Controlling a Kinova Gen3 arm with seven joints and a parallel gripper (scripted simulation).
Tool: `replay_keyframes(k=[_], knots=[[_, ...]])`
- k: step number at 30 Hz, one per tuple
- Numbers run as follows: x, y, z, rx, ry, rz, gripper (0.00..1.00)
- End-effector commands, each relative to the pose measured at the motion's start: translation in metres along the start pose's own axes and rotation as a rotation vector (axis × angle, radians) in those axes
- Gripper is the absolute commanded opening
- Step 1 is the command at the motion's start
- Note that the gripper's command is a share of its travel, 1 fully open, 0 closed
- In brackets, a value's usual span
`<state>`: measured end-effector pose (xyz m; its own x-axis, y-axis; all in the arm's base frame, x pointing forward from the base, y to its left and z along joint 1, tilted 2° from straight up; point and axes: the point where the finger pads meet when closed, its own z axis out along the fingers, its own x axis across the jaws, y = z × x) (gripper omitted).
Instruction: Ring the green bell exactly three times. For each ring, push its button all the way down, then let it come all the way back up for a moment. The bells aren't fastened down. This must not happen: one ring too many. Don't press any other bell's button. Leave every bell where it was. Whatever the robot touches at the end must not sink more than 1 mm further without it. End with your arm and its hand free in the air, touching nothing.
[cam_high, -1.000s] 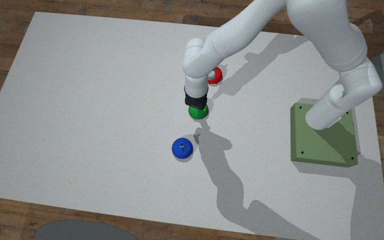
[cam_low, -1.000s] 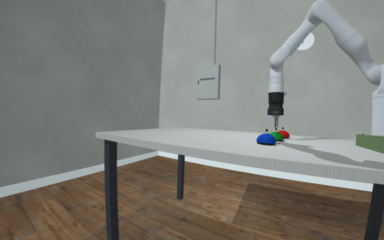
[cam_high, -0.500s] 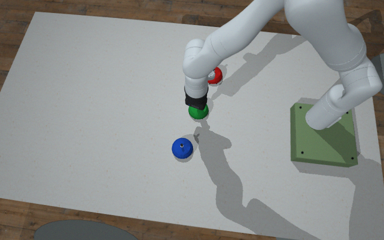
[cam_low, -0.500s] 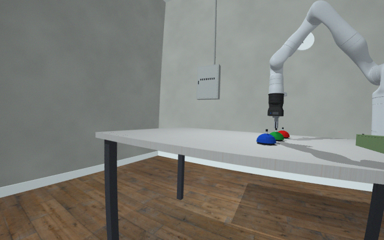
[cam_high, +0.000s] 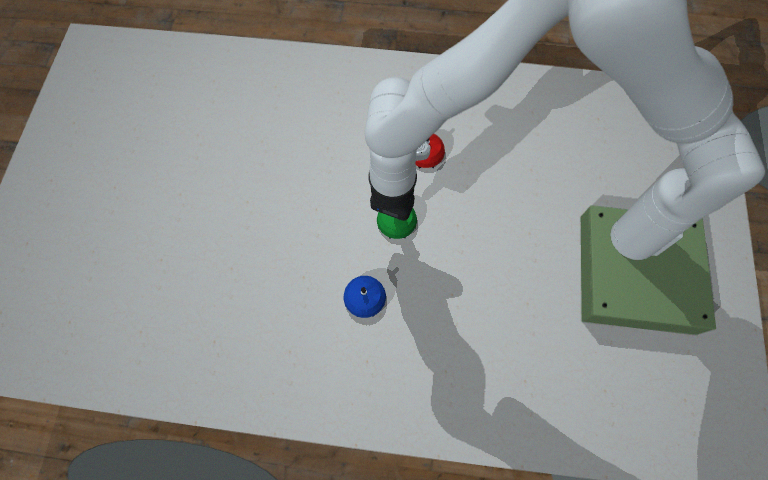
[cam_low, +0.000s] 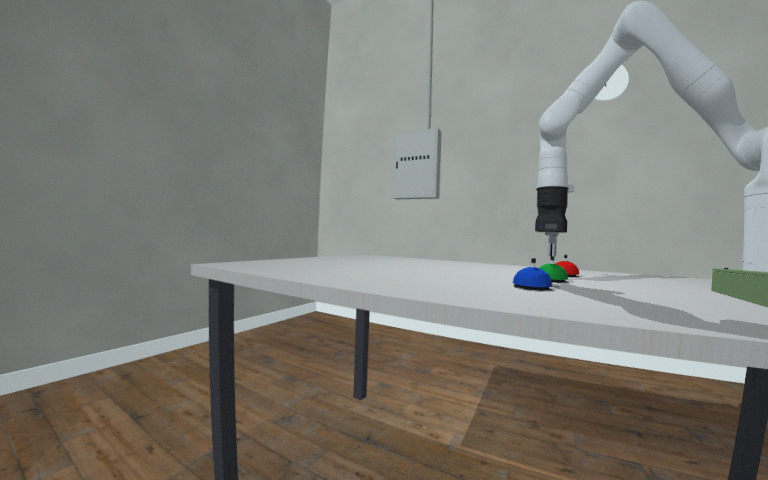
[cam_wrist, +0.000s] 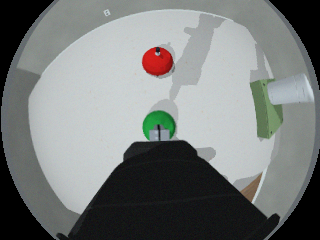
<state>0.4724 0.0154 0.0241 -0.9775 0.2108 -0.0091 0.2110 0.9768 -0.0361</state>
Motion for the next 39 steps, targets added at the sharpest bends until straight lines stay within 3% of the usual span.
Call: replay_keyframes(k=[1,39], knots=[[0.0015,0.0000,0.0016,-0.001,0.004,-0.006,0.17],[0.0008,0.0001,0.0068,-0.002,0.002,-0.005,0.17]])
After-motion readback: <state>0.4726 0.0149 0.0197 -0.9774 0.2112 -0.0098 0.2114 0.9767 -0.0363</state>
